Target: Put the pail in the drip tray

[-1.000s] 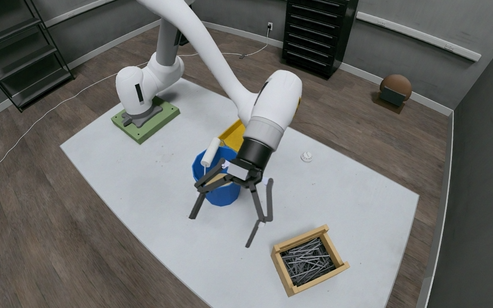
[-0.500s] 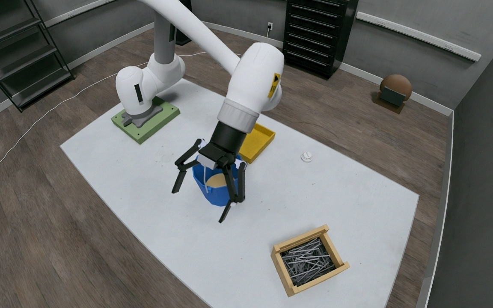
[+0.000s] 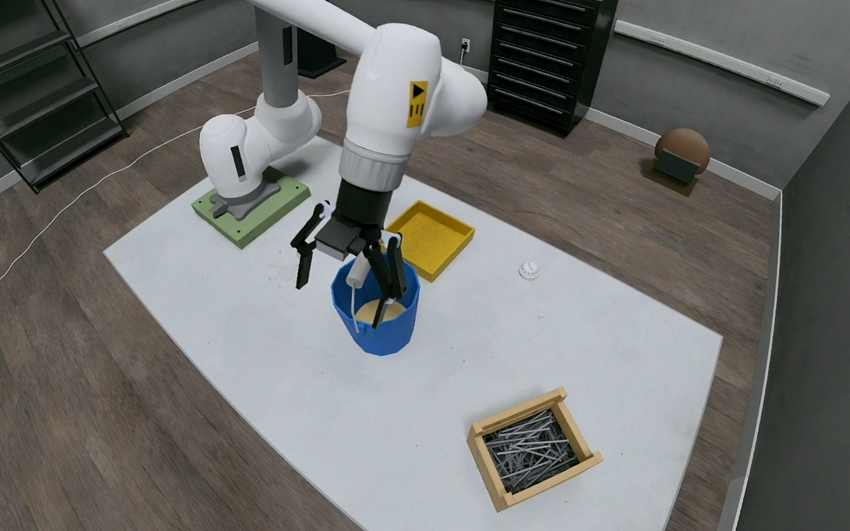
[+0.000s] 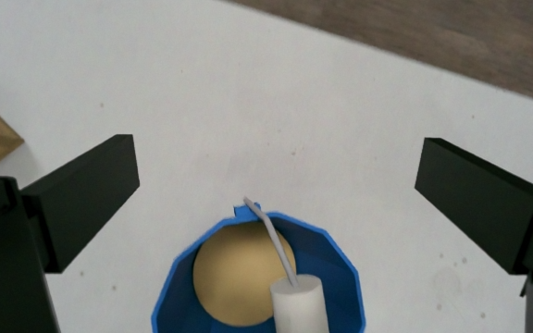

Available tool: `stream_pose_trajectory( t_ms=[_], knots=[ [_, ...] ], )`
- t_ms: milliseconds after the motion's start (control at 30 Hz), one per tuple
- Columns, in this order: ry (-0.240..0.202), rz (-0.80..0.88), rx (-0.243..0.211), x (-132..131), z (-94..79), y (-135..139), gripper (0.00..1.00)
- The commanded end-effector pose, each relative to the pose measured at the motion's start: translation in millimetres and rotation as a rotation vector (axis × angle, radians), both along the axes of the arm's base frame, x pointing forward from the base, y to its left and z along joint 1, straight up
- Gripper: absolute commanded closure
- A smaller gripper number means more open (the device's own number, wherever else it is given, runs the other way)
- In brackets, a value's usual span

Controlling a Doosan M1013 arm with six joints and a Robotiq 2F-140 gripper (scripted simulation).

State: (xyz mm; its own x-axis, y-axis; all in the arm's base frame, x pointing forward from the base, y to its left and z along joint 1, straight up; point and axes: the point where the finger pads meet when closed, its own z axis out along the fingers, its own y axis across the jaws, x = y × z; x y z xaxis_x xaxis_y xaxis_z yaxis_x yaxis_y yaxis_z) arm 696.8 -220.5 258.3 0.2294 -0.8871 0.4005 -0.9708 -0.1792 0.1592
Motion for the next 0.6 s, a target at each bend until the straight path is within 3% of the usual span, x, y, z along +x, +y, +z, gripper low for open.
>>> stream_pose_trajectory(
  t_ms=[0,167,233,300,400,467,567],
  knots=[
    [0.007,0.023,0.134,-19.5,3.3,29.3,0.0],
    [-0.005,0.058,0.263,-34.0,11.1,62.9,0.0],
    [-0.005,0.058,0.263,-34.0,11.1,62.9,0.0],
    [-0.021,0.087,0.353,-42.3,19.2,87.3,0.0],
    [-0.038,0.112,0.419,-47.8,26.9,106.1,0.0],
    [-0.045,0.122,0.445,-49.7,30.2,113.4,0.0],
    [-0.046,0.123,0.448,-49.9,30.6,114.3,0.0]
  ],
)
